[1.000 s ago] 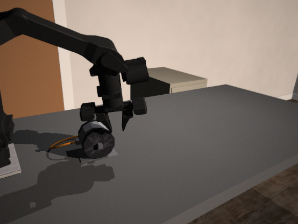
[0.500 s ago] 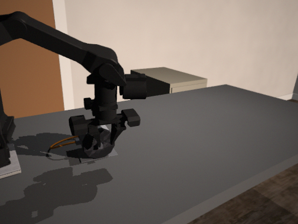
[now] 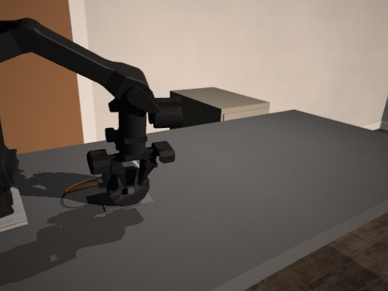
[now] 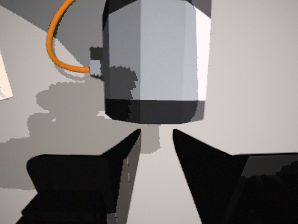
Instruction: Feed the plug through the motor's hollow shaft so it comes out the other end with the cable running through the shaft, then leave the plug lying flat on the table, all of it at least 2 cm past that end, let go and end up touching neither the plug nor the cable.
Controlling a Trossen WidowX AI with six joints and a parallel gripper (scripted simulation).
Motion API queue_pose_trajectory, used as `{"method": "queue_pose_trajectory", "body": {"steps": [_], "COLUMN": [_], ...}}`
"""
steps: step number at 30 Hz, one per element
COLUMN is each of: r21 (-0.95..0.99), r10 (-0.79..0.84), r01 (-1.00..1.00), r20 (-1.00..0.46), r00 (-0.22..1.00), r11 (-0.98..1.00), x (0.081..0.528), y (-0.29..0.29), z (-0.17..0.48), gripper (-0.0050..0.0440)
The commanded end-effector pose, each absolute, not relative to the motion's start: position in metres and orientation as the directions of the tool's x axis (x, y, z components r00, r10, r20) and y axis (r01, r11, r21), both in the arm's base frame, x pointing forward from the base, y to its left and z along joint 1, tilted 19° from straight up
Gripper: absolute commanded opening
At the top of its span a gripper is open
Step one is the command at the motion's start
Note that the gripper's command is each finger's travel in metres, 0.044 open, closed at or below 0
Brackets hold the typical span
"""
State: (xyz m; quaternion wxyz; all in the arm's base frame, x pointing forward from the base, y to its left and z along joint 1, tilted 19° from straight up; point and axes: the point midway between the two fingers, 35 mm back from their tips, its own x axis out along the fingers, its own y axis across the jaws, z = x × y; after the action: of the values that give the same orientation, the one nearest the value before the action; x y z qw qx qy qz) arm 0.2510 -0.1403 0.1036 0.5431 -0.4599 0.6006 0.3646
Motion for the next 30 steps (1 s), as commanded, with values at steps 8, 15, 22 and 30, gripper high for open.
{"method": "queue_pose_trajectory", "body": {"steps": [8, 15, 22, 30], "r21": [-0.059, -0.056, -0.056, -0.061], "r10": [-0.157, -0.157, -0.157, -0.157], "r01": [-0.948, -0.947, -0.947, -0.948], "r20": [-0.988, -0.988, -0.988, -0.988], "r00": [0.010, 0.006, 0.006, 0.012], "r11": [0.313, 0.316, 0.316, 0.311], "x": [0.252, 0.252, 0.251, 0.253], "y": [-0.139, -0.137, -0.137, -0.137], "z": [0.095, 0.084, 0.083, 0.086], "gripper": [0.0160, 0.0160, 0.0160, 0.0116]}}
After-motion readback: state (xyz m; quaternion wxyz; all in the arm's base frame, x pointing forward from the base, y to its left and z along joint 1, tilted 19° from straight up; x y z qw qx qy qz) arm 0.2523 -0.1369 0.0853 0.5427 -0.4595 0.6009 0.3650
